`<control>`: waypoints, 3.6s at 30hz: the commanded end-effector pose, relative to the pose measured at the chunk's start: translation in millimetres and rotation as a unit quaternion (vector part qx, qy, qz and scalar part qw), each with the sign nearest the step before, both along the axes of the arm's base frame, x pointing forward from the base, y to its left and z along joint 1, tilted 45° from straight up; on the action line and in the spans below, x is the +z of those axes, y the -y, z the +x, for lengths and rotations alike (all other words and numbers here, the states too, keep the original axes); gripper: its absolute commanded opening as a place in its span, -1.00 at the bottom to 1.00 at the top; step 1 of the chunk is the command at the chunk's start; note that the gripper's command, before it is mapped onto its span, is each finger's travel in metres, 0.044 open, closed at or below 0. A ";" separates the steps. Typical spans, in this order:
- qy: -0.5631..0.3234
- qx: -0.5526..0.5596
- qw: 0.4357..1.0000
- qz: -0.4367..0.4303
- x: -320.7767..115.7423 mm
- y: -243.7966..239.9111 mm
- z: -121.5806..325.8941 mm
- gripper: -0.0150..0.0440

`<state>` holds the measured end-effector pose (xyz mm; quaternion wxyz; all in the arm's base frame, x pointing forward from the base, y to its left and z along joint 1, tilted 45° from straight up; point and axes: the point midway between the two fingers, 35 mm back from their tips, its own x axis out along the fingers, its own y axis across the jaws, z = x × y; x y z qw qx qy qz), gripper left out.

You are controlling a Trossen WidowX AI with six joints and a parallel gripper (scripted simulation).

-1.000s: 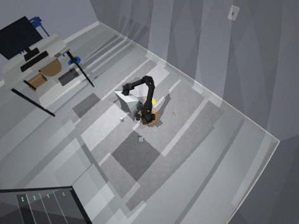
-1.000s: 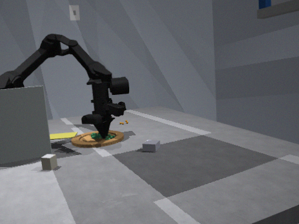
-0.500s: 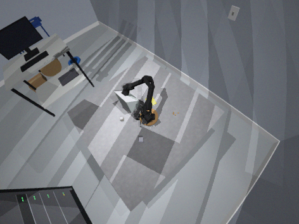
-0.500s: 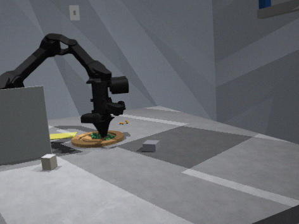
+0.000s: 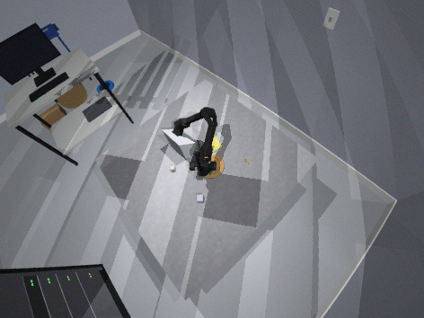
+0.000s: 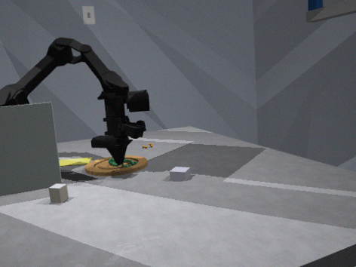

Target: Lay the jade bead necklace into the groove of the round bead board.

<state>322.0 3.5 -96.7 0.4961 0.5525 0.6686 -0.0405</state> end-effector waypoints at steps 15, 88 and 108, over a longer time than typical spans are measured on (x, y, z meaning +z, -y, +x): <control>-0.001 0.002 1.000 -0.001 -8.1 -4.1 -4.7 -0.49; -0.187 -0.192 0.963 0.026 20.6 5.0 -5.6 -0.08; -0.194 -0.193 0.961 0.027 1.3 -14.4 -6.2 -0.08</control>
